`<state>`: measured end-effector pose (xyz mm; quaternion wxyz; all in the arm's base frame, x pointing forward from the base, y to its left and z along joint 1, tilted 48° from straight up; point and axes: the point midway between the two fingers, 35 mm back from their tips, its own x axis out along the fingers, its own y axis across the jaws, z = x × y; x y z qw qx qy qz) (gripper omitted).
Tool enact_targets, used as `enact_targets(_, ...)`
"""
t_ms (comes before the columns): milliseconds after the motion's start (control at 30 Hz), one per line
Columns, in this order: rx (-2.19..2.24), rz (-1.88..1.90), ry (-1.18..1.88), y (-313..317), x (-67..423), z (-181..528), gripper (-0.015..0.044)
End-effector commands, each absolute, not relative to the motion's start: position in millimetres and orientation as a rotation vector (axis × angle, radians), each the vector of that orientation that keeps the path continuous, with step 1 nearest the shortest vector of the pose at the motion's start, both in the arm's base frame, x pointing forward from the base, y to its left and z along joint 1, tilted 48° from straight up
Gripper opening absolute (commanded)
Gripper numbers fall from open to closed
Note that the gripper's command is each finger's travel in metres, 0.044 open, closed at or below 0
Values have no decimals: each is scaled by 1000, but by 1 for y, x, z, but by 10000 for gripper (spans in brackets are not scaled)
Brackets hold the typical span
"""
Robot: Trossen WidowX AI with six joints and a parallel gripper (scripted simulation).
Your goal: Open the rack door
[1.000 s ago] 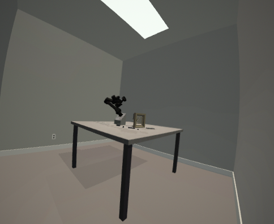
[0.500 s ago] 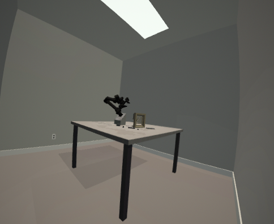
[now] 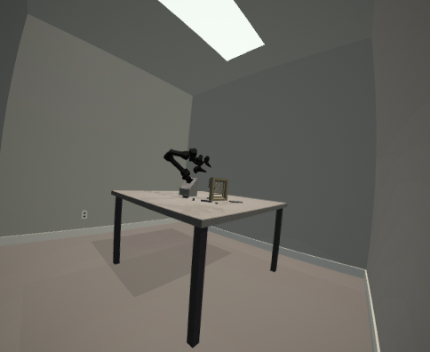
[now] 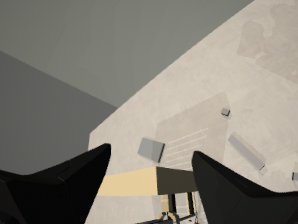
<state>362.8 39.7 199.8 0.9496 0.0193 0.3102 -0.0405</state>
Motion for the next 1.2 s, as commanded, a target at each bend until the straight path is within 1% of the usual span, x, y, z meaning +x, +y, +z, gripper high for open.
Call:
enact_targets(0,27,-112,740,48,363,180,296)
enact_targets(600,-109,-304,1116,72,348,119,296)
enact_targets(1167,-389,-516,1333,89,326,88,296)
